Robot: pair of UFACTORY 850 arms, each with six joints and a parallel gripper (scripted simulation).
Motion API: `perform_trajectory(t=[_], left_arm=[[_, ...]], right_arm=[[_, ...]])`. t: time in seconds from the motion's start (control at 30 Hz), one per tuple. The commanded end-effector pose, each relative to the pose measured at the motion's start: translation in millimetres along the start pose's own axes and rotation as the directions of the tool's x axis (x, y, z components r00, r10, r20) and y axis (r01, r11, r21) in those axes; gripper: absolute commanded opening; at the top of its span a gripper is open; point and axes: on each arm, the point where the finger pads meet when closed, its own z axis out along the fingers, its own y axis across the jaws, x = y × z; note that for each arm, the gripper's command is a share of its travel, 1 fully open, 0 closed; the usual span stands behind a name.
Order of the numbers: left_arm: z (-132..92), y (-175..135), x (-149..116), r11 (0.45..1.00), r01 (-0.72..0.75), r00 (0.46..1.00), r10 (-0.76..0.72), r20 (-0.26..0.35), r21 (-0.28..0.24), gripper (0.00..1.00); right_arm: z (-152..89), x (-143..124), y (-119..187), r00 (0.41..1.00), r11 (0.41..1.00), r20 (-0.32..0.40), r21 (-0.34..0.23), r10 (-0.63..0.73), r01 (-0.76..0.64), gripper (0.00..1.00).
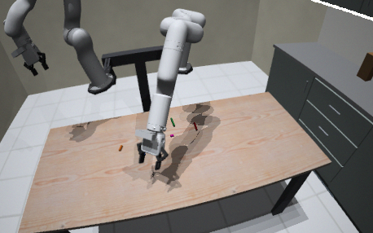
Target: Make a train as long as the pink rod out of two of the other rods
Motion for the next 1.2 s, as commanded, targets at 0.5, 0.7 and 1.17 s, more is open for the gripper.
perform_trajectory(t=[0.5, 0.7, 1.17], left_arm=[[2.7, 78.2, -14.3, 1.000, 0.022, 0.993, -0.021, 0.112, -0.008, 1.00], [2.0, 102.2, -21.4, 1.000, 0.026, 0.988, -0.024, 0.150, -0.012, 1.00], [-2.4, 153.2, -39.4, 0.999, 0.033, 0.972, -0.027, 0.234, -0.023, 1.00]], right_arm=[[-130.8, -27.0, 105.4, 0.818, 0.801, -0.056, -0.171, 0.573, -0.573, 1.00], [-176.4, -49.6, 131.2, 0.682, 0.652, -0.107, -0.218, 0.724, -0.726, 1.00], [-268.8, -108.2, 163.6, 0.328, 0.260, -0.244, -0.273, 0.913, -0.926, 1.00]])
